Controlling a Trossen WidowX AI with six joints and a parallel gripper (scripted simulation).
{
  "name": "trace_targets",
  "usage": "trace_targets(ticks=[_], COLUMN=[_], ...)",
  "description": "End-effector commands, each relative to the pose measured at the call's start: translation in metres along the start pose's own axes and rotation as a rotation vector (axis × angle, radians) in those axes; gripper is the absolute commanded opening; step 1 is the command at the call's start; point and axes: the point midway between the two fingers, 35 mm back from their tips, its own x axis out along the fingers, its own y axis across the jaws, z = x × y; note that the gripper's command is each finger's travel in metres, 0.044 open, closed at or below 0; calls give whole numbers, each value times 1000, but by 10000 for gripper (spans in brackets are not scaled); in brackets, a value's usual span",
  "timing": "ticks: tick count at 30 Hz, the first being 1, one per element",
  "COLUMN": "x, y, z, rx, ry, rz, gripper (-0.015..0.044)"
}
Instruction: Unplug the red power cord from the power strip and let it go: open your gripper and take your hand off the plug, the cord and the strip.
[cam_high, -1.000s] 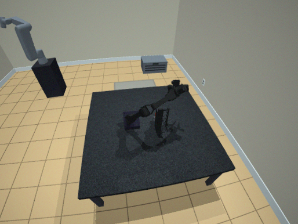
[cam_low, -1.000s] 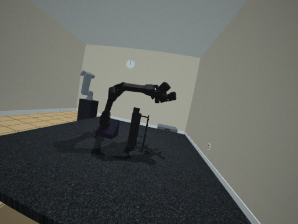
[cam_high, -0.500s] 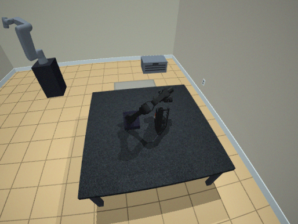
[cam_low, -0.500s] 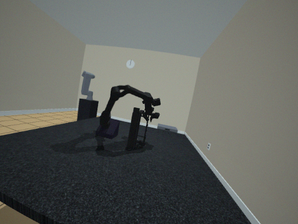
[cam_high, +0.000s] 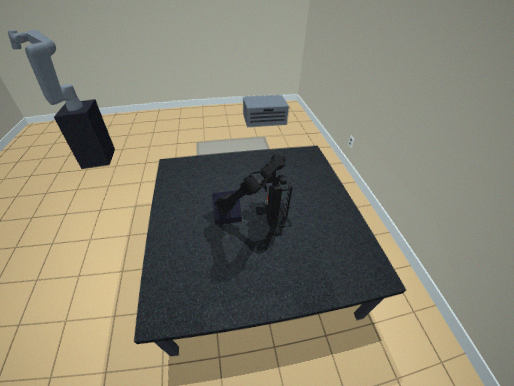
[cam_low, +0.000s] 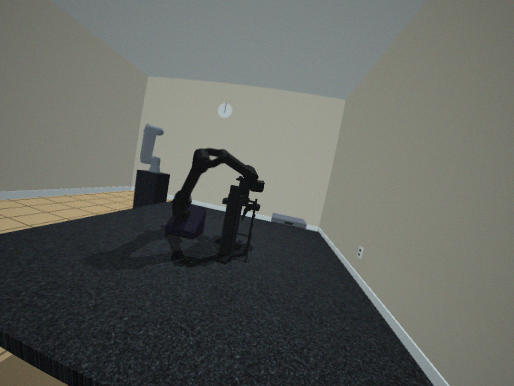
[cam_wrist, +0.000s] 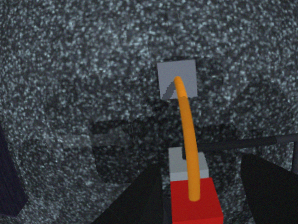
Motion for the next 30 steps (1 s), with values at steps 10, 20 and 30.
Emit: trace_targets(ticks=[10, 20, 30], x=[1, 1, 2], y=[0, 1, 1], z=[-16, -33, -41], rx=[0, -1, -1], ry=[12, 13, 14], rz=[2, 2, 2], gripper=[160, 160, 160])
